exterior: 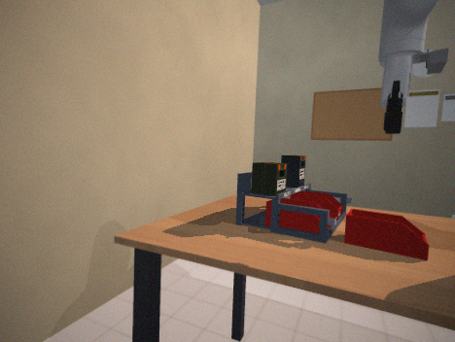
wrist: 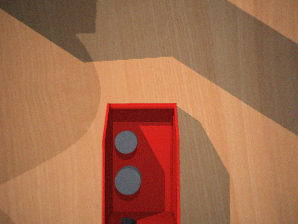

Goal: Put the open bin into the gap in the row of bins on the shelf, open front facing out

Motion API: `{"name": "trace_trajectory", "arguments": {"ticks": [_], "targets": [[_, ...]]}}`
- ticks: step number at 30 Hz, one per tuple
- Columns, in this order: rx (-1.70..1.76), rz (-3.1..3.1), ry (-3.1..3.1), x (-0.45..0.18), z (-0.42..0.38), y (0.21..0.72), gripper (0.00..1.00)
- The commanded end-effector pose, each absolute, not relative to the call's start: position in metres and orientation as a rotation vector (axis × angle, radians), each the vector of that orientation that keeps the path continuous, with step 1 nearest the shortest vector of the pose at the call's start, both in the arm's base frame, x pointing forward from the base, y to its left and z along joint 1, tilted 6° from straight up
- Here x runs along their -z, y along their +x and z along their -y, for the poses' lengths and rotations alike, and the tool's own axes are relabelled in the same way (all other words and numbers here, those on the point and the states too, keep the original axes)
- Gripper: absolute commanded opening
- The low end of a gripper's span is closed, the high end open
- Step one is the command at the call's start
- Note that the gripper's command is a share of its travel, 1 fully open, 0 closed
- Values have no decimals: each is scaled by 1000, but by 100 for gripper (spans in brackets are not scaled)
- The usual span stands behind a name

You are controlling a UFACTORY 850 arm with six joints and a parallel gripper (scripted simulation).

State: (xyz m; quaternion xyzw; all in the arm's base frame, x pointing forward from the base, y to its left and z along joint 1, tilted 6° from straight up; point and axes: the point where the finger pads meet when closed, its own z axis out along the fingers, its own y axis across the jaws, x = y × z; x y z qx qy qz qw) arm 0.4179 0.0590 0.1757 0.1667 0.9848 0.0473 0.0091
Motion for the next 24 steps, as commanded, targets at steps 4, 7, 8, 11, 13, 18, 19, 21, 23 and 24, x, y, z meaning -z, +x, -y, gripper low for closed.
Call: {"name": "trace_trajectory", "arguments": {"ticks": [4, 7, 8, 11, 13, 18, 19, 21, 23, 24], "targets": [[-148, -3074, 520, -121, -62, 421, 100], [-148, -3074, 520, -121, -62, 421, 100], [-148, -3074, 520, -121, -62, 421, 100], [-148, -3074, 520, -121, -62, 421, 100], [-148, -3074, 520, -121, -62, 421, 100], [-147, -3074, 521, -121, -62, 421, 100], [-147, -3074, 521, -120, -62, 421, 100], [-148, -3075, 520, -119, -63, 421, 100], [-148, -3075, 520, -119, -63, 421, 100], [-148, -3075, 520, -119, -63, 421, 100]]}}
